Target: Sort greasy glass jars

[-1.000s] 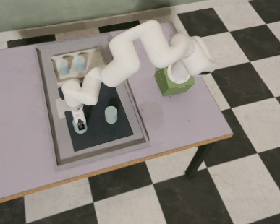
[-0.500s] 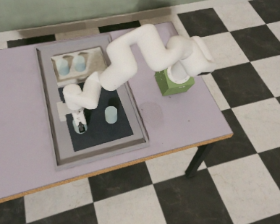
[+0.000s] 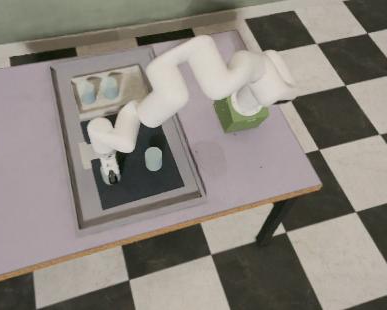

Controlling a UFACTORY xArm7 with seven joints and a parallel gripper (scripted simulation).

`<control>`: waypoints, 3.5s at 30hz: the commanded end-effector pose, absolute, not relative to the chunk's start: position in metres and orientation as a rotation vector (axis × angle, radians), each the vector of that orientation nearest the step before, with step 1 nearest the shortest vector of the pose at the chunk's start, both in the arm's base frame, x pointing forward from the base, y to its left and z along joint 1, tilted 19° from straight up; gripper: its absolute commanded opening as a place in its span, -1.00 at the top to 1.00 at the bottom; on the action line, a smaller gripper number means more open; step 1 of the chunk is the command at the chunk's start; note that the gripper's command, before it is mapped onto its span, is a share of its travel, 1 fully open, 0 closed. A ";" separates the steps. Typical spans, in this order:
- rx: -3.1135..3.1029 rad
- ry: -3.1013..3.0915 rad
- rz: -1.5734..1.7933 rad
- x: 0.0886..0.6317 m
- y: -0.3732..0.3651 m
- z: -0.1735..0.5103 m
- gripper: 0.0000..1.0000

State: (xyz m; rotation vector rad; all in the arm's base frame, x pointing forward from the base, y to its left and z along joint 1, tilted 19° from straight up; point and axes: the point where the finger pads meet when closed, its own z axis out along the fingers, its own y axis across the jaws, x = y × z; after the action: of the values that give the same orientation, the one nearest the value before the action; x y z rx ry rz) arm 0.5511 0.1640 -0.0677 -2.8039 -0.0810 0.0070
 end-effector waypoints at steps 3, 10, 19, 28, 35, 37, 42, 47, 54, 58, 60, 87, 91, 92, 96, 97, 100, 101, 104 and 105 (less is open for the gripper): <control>-2.804 -0.079 -0.002 0.554 0.163 -0.065 -0.81; -2.804 -0.079 -0.002 0.554 0.163 -0.065 -0.81; -2.804 -0.079 -0.002 0.554 0.163 -0.065 -0.74; -2.804 -0.079 -0.002 0.554 0.163 -0.065 -0.74; -2.804 -0.079 -0.002 0.554 0.163 -0.065 -0.68; -2.804 -0.079 -0.002 0.554 0.163 -0.065 -0.68; -2.804 -0.079 -0.002 0.554 0.163 -0.065 -0.68; -2.804 -0.079 -0.002 0.554 0.163 -0.065 -0.68; -2.804 -0.079 -0.002 0.554 0.163 -0.065 -0.62; -2.804 -0.079 -0.002 0.554 0.163 -0.065 -0.62; -2.804 -0.079 -0.002 0.554 0.163 -0.065 -0.62; -2.804 -0.079 -0.002 0.554 0.163 -0.065 -0.50; -2.804 -0.079 -0.002 0.554 0.163 -0.065 -0.50; -2.804 -0.079 -0.002 0.554 0.163 -0.065 -0.50; -2.804 -0.079 -0.002 0.554 0.163 -0.065 -0.50; -2.804 -0.079 -0.002 0.554 0.163 -0.065 -0.50; -2.804 -0.079 -0.002 0.554 0.163 -0.065 -0.44; -2.804 -0.079 -0.002 0.554 0.163 -0.065 -0.44; -2.804 -0.079 -0.002 0.554 0.163 -0.065 -0.44; -2.804 -0.079 -0.002 0.554 0.163 -0.065 -0.44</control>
State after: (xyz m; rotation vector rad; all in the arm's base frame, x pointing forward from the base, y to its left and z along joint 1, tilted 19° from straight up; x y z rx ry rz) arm 0.5512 0.1639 -0.0679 -2.8040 -0.0809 0.0070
